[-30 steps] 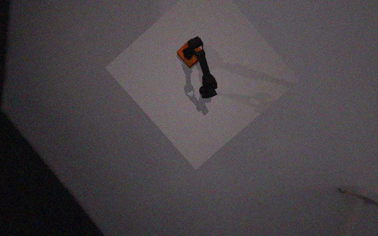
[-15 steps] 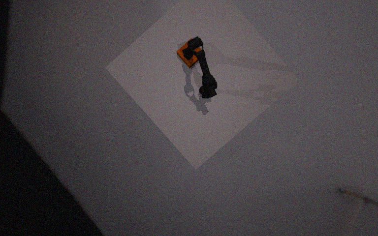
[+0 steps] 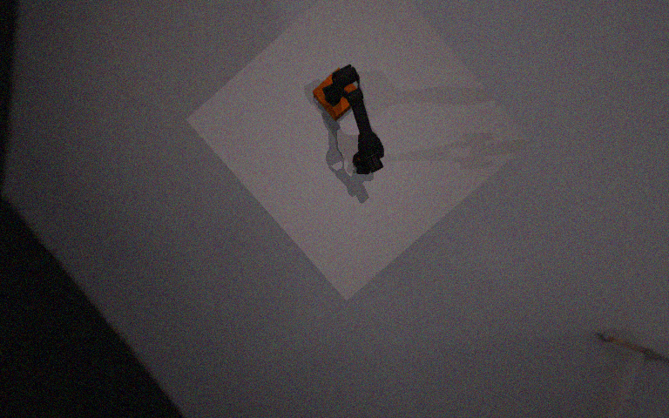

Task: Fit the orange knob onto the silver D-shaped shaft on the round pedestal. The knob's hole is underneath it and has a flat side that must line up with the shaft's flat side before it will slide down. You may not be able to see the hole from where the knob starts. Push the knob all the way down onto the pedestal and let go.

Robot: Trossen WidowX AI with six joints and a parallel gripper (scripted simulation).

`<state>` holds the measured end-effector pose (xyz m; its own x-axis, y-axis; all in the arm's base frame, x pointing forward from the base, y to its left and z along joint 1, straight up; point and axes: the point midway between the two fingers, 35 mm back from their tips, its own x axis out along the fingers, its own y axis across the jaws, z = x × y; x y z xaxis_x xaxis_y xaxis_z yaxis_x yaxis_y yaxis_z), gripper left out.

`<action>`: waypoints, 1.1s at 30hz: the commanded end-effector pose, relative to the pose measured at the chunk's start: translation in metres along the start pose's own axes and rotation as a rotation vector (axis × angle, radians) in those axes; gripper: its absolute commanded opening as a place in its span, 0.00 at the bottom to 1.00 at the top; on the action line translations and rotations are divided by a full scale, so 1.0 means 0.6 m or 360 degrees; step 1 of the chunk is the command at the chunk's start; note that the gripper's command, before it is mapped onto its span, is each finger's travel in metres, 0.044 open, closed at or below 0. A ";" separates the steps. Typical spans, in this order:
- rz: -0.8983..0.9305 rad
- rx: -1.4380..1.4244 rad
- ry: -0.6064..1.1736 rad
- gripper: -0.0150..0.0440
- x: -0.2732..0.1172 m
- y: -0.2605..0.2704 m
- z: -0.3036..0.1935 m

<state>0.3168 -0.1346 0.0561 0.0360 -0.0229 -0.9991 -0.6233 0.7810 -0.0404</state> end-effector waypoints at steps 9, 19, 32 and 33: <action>0.0009 0.0017 0.0007 0.25 0.011 0.002 -0.002; 0.0009 -0.0086 0.0006 0.25 0.016 0.001 -0.001; 0.0004 -0.0077 0.0002 0.39 0.013 0.000 0.000; 0.0004 -0.0077 0.0002 0.43 0.013 0.000 0.000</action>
<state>0.3169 -0.1349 0.0482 0.0331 -0.0217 -0.9992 -0.6633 0.7474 -0.0382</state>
